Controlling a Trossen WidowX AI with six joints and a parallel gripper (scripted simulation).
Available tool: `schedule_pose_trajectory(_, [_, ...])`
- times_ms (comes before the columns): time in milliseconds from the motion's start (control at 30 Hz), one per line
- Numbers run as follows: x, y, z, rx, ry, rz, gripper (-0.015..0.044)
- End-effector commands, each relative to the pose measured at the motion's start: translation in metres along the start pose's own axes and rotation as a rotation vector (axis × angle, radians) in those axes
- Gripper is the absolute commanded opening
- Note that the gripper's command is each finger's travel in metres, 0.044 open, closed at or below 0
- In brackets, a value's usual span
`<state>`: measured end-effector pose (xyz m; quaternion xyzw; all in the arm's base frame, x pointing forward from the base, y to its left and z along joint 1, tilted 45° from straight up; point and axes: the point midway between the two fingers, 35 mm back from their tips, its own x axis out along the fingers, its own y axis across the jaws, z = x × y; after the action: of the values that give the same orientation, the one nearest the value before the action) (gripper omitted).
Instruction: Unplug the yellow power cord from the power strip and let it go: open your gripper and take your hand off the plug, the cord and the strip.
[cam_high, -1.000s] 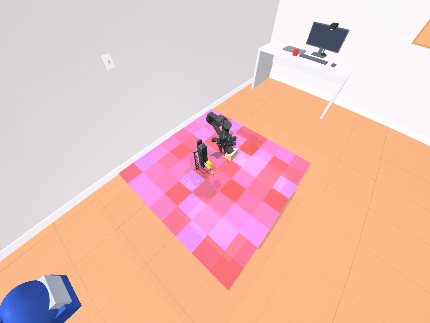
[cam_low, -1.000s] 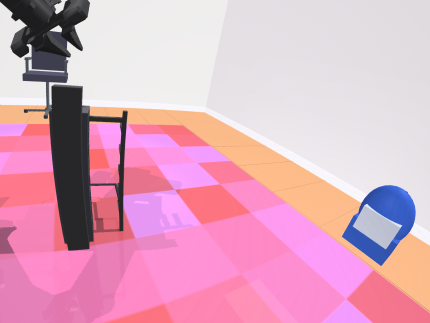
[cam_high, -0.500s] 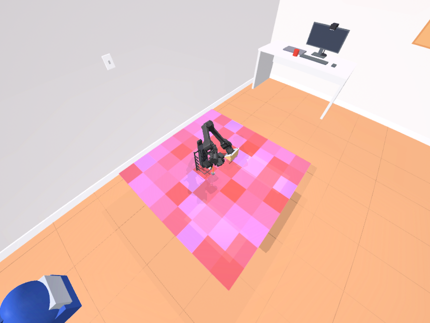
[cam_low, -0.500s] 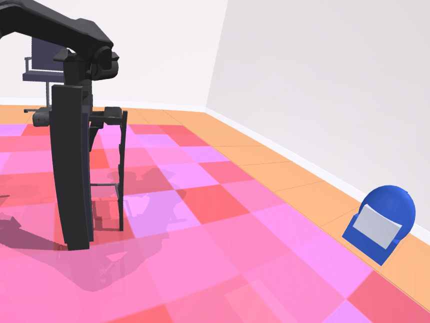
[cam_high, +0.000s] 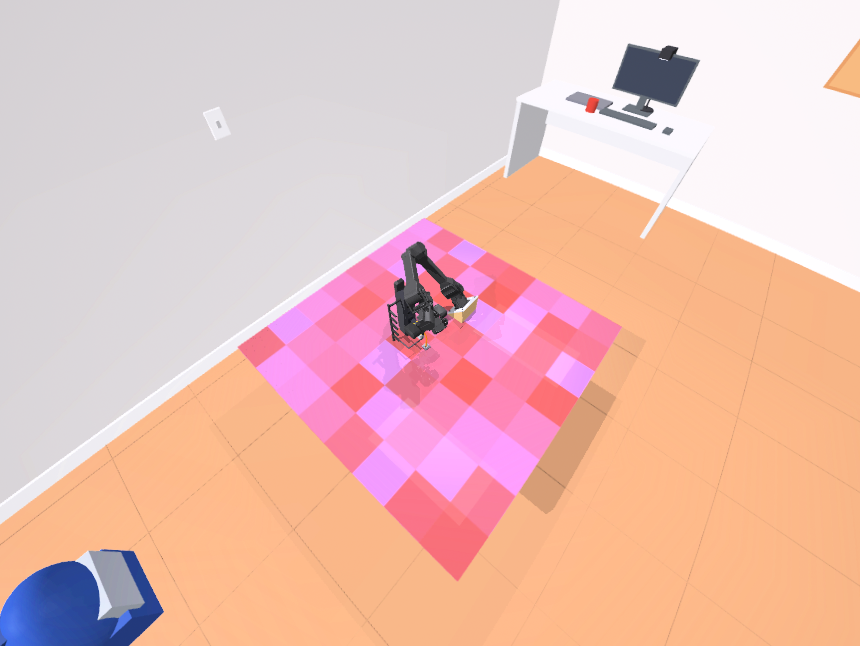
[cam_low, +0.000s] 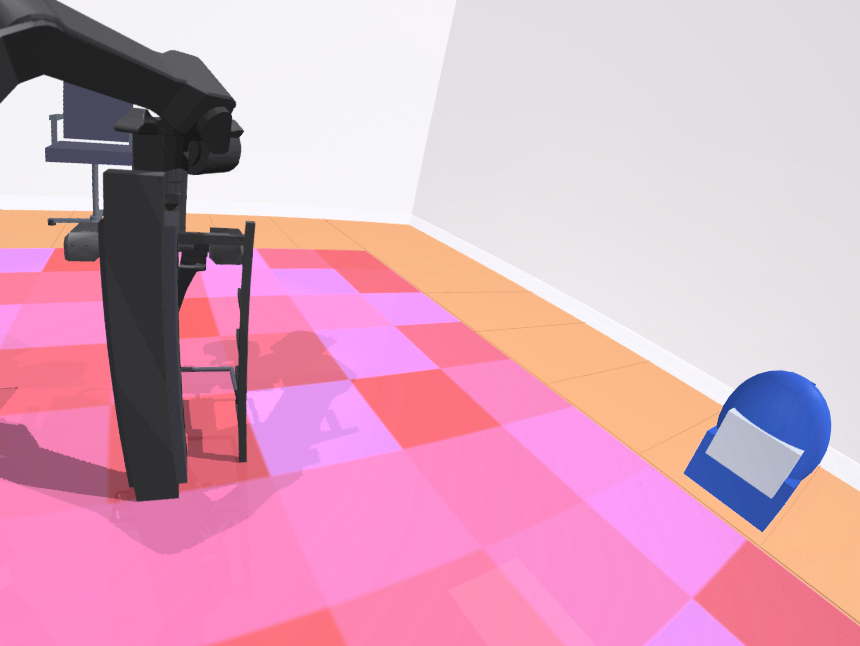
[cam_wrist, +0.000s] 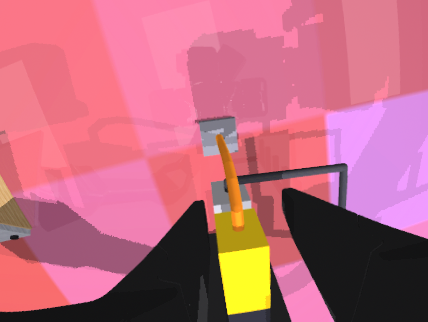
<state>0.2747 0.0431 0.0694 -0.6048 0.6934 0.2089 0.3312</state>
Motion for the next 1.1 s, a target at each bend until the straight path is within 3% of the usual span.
schedule_pose_trajectory(0, [0.001,0.000,-0.006,-0.003,0.001,0.005,0.0160])
schedule_pose_trajectory(1067, [0.009,0.001,-0.038,-0.003,0.003,0.005,0.0160])
